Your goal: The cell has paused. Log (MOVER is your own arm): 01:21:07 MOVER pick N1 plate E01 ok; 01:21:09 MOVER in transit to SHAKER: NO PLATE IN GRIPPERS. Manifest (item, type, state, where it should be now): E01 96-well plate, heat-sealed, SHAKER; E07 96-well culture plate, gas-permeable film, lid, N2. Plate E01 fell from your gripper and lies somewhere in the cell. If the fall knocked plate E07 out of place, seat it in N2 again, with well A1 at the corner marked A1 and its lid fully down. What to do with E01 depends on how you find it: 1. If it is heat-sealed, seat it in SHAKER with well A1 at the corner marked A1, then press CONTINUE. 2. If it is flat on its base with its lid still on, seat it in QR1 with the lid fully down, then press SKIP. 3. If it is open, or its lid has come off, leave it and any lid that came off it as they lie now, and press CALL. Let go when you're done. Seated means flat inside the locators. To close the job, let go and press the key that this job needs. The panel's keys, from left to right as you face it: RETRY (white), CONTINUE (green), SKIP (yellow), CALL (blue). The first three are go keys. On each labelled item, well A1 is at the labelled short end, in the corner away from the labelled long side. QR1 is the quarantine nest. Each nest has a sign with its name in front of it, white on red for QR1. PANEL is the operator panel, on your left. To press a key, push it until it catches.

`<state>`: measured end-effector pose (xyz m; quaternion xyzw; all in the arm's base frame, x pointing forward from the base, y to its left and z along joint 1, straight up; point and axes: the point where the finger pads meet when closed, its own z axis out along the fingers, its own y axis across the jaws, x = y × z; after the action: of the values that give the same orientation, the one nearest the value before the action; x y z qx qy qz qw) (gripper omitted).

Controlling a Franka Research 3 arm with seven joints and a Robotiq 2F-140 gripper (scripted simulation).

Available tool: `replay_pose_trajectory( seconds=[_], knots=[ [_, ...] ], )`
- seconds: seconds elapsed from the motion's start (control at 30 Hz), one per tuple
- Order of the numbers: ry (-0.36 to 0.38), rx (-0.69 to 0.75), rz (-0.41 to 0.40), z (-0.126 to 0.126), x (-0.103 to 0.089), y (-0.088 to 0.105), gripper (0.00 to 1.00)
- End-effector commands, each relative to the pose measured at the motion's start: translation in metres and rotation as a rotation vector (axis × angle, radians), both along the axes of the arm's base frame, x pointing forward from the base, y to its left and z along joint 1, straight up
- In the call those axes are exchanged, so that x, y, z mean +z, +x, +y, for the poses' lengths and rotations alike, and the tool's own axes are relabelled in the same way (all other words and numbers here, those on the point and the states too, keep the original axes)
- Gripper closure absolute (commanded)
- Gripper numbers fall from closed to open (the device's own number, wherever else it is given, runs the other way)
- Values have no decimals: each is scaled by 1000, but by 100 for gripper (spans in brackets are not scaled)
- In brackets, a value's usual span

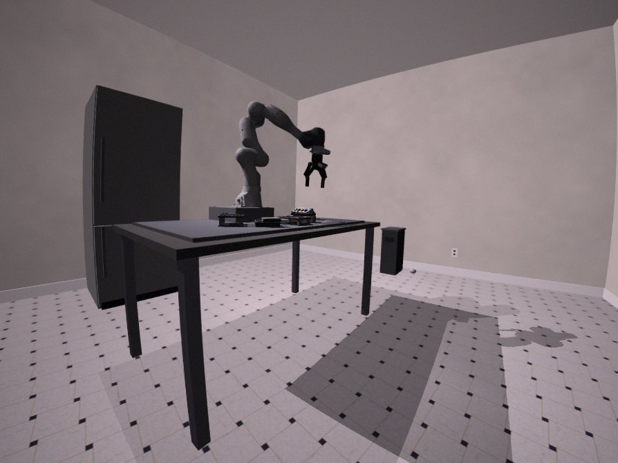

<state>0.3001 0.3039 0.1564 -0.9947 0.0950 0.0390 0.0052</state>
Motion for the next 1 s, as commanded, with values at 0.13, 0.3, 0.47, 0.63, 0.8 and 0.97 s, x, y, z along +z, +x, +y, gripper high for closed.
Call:
replay_pose_trajectory(
  seconds=[0.13,0.3,0.47,0.63,0.8,0.97],
  knots=[
    [21,92,-48,10,-39,-43,0],
    [13,116,-53,6,-52,-59,0],
    [2,145,-62,-1,-68,-79,0],
    [-5,163,-69,-6,-77,-90,0],
    [-7,169,-71,-9,-80,-93,0],
    [-9,172,-73,-10,-82,-96,0]
  ],
)
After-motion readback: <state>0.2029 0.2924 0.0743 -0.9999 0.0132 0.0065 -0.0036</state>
